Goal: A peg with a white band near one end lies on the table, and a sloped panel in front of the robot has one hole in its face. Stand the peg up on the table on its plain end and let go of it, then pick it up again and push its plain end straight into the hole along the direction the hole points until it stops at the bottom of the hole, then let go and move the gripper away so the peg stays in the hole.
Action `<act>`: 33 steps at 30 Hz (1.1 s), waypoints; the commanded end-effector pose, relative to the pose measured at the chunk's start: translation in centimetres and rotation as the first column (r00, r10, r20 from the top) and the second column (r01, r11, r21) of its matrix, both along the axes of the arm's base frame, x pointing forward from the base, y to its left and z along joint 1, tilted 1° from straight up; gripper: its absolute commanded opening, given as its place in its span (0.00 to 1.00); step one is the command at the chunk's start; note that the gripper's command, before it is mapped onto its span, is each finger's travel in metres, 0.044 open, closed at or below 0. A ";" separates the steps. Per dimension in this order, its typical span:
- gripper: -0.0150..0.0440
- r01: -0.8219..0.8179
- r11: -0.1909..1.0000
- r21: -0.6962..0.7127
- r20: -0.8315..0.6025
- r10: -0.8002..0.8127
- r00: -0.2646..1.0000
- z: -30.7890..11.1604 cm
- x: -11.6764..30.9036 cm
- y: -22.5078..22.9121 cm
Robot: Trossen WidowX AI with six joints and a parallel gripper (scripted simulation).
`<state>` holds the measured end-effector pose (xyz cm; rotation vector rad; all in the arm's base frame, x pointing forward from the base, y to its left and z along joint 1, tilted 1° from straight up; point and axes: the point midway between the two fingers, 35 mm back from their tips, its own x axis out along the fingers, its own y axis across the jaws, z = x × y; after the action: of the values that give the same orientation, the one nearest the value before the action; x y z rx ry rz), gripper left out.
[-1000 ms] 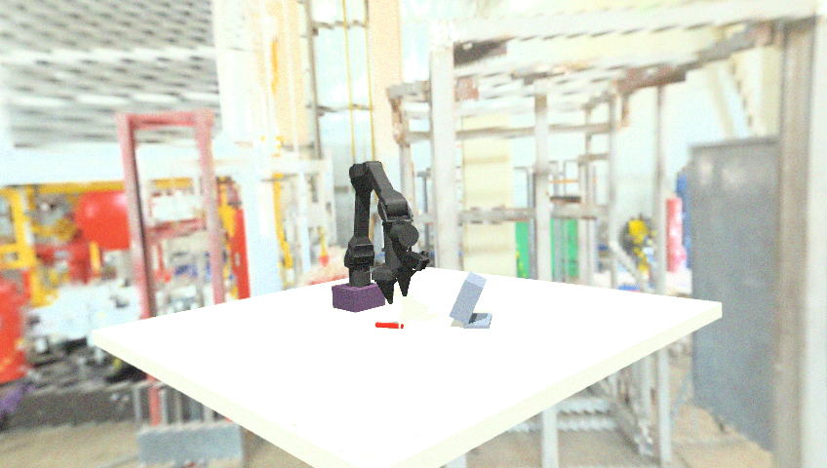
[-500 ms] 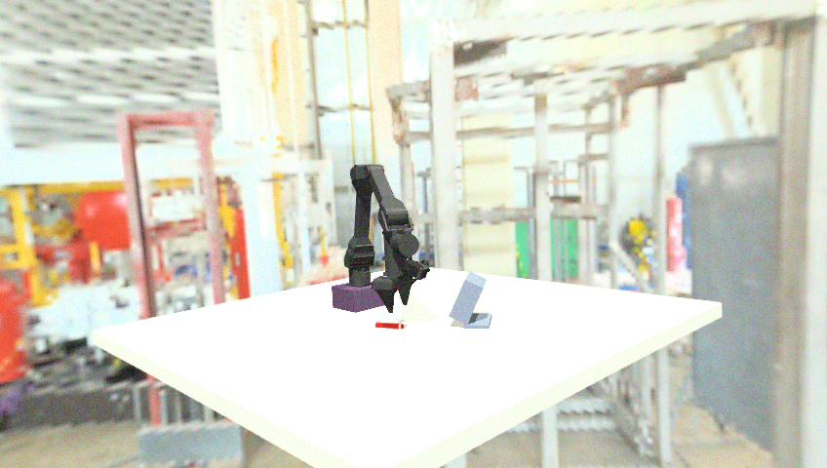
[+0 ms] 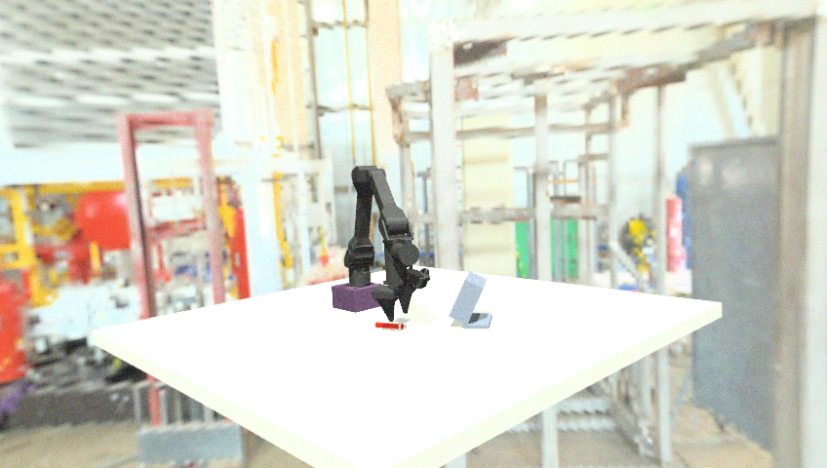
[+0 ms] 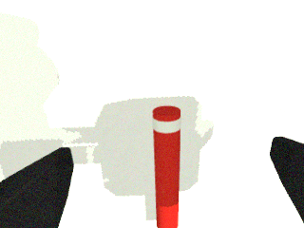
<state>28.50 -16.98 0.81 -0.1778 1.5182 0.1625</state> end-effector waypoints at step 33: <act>0.44 -0.002 1.000 -0.003 -0.002 0.002 1.000 -2.6 -0.1 0.1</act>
<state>28.36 -16.85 -1.79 -0.1779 1.5201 0.1648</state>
